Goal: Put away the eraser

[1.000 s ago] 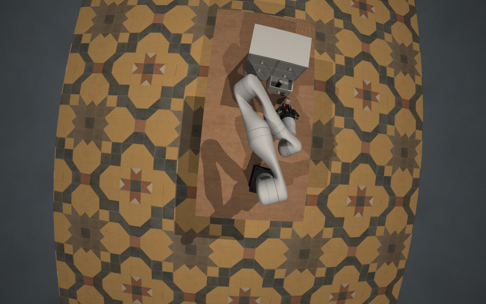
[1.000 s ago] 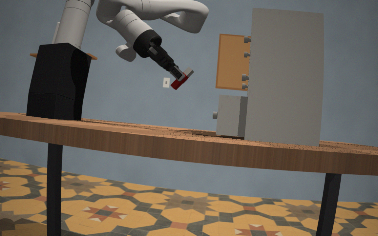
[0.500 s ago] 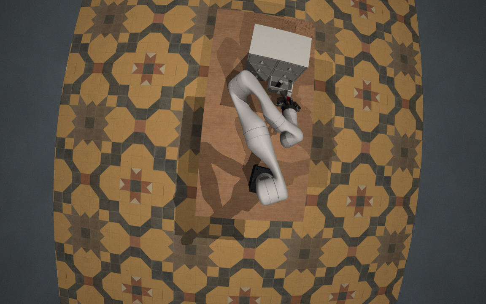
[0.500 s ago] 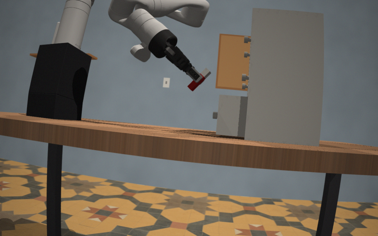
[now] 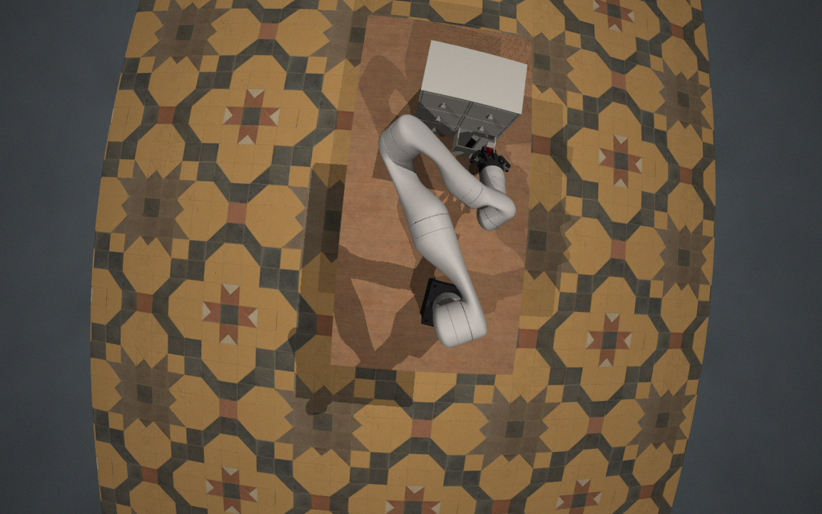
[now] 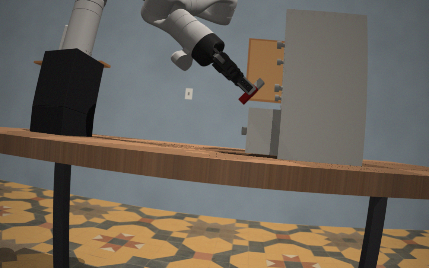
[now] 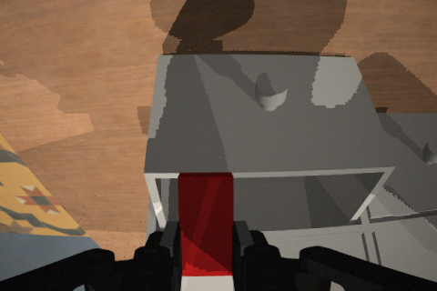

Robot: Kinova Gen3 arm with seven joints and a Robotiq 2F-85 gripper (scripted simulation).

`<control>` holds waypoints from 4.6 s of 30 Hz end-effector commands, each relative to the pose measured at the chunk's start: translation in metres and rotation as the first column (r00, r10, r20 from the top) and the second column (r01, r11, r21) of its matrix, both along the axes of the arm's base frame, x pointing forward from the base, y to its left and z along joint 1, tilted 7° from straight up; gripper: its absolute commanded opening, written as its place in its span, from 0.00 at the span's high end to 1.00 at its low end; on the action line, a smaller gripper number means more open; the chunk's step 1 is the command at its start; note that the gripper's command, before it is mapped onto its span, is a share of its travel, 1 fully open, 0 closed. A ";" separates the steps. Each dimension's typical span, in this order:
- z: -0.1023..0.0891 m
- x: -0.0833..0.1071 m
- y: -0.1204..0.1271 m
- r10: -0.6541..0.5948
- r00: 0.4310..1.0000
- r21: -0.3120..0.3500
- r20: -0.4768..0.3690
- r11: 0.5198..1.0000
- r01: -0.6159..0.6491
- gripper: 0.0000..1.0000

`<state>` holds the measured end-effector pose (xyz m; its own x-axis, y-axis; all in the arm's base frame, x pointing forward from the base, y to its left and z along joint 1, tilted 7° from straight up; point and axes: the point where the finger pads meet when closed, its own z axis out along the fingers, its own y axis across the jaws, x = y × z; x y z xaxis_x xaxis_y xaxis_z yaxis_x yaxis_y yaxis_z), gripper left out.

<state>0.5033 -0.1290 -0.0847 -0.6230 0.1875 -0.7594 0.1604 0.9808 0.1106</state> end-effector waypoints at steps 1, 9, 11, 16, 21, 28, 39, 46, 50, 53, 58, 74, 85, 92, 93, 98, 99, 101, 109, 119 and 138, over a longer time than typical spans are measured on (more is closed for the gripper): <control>0.003 0.012 0.001 0.006 1.000 0.002 0.011 1.000 -0.006 0.81; 0.004 0.030 -0.001 0.006 1.000 0.002 0.011 1.000 -0.006 0.81; 0.004 0.032 -0.002 0.006 1.000 0.002 0.011 1.000 -0.006 0.81; 0.004 0.034 -0.002 0.006 1.000 0.002 0.011 1.000 -0.006 0.81; 0.004 0.036 -0.002 0.006 1.000 0.002 0.011 1.000 -0.006 0.81; 0.004 0.036 -0.002 0.006 1.000 0.002 0.011 1.000 -0.006 0.81; 0.004 0.036 -0.002 0.006 1.000 0.002 0.011 1.000 -0.006 0.81; 0.004 0.036 -0.002 0.006 1.000 0.002 0.011 1.000 -0.006 0.73; 0.004 0.036 -0.002 0.006 1.000 0.002 0.011 1.000 -0.006 0.69; 0.004 0.036 -0.002 0.006 1.000 0.002 0.011 1.000 -0.006 0.62; 0.004 0.036 -0.002 0.006 1.000 0.002 0.011 1.000 -0.006 0.00; 0.004 0.034 -0.002 0.006 1.000 0.002 0.011 1.000 -0.006 0.00; 0.005 0.019 0.000 0.006 1.000 0.002 0.011 1.000 -0.006 0.00; 0.006 -0.004 0.003 0.006 1.000 0.002 0.011 1.000 -0.006 0.00; 0.006 -0.008 0.004 0.006 1.000 0.002 0.011 1.000 -0.006 0.00; 0.007 -0.028 0.007 0.006 1.000 0.002 0.011 1.000 -0.006 0.00; 0.007 -0.028 0.007 0.006 1.000 0.002 0.011 1.000 -0.006 0.00; 0.008 -0.032 0.008 0.006 1.000 0.002 0.011 1.000 -0.006 0.00; 0.009 -0.065 0.013 0.006 1.000 0.002 0.011 1.000 -0.006 0.00; 0.011 -0.092 0.017 0.006 1.000 0.002 0.011 1.000 -0.006 0.00; 0.012 -0.114 0.020 0.010 1.000 0.017 0.010 1.000 -0.011 0.00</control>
